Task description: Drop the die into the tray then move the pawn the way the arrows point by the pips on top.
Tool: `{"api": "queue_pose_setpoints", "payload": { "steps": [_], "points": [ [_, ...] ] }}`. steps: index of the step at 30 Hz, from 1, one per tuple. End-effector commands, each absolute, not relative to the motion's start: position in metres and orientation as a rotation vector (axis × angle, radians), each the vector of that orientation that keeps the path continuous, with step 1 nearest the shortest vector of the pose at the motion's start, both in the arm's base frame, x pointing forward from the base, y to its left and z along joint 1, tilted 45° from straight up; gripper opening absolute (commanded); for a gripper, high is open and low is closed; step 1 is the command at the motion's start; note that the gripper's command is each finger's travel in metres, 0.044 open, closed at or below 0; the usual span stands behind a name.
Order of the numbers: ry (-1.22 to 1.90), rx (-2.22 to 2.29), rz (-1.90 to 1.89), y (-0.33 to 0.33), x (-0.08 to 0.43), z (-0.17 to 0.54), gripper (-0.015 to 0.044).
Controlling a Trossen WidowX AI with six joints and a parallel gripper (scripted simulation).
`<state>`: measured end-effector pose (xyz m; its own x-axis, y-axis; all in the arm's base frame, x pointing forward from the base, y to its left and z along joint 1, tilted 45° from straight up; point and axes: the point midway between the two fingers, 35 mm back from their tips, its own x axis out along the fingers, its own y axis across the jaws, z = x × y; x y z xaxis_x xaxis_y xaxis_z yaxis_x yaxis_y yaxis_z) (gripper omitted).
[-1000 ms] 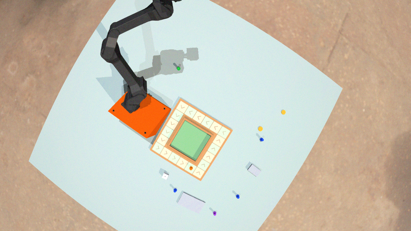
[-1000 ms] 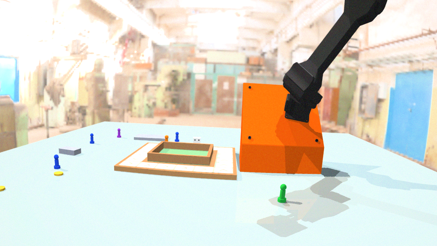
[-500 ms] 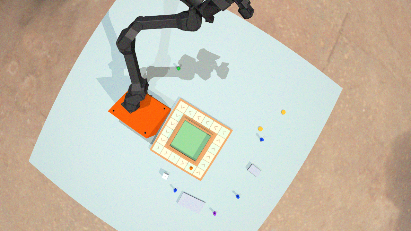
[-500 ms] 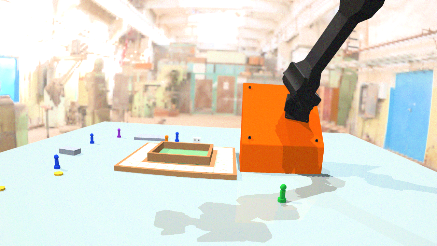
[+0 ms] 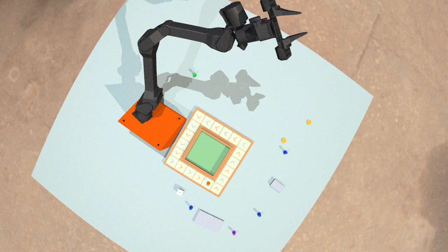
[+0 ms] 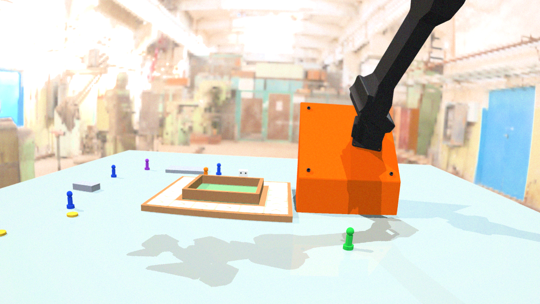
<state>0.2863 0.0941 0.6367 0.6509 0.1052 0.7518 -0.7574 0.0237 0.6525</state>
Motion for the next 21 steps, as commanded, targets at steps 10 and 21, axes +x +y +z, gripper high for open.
{"api": "queue_pose_setpoints", "payload": {
  "steps": [10,21],
  "points": [
    [-0.242,0.926,0.322,0.098,0.445,0.493,0.0275],
    [0.174,0.517,0.132,0.063,0.533,0.325,0.0275]
  ]
}}
